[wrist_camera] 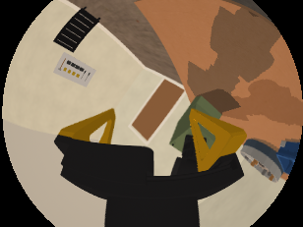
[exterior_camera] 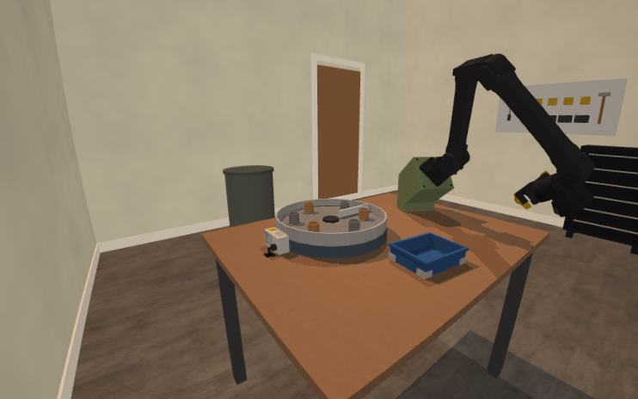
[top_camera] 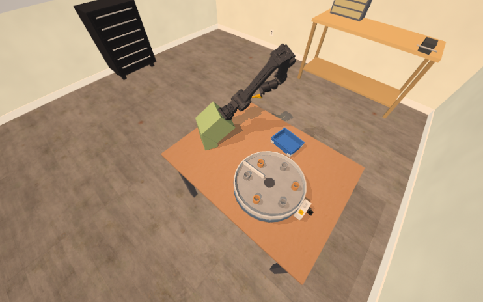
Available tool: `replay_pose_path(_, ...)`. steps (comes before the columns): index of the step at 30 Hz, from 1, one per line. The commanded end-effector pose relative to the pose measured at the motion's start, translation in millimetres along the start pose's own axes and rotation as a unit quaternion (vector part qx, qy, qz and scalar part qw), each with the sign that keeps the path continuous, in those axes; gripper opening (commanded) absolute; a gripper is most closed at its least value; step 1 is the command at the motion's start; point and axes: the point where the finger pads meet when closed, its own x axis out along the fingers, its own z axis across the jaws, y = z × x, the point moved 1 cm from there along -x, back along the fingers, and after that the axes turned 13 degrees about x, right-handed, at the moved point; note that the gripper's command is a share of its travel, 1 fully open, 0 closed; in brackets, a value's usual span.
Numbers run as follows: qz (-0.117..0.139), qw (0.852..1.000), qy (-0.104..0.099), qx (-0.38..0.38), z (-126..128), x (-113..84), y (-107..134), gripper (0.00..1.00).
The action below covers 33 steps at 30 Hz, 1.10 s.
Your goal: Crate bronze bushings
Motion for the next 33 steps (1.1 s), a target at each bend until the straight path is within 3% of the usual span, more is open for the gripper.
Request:
replay_pose_path(1, -0.002, 1.0, -0.001, -0.002, 1, -1.7, 0, 1.0)
replay_pose_path(17, -0.002, 1.0, -0.001, -0.002, 1, -1.7, 0, 1.0)
replay_pose_path(25, -0.021, 1.0, -0.011, 0.008, -4, -7.3, 3, 1.0)
replay_pose_path(33, -0.041, 0.998, -0.025, 0.043, -25, -6.8, 16, 1.0)
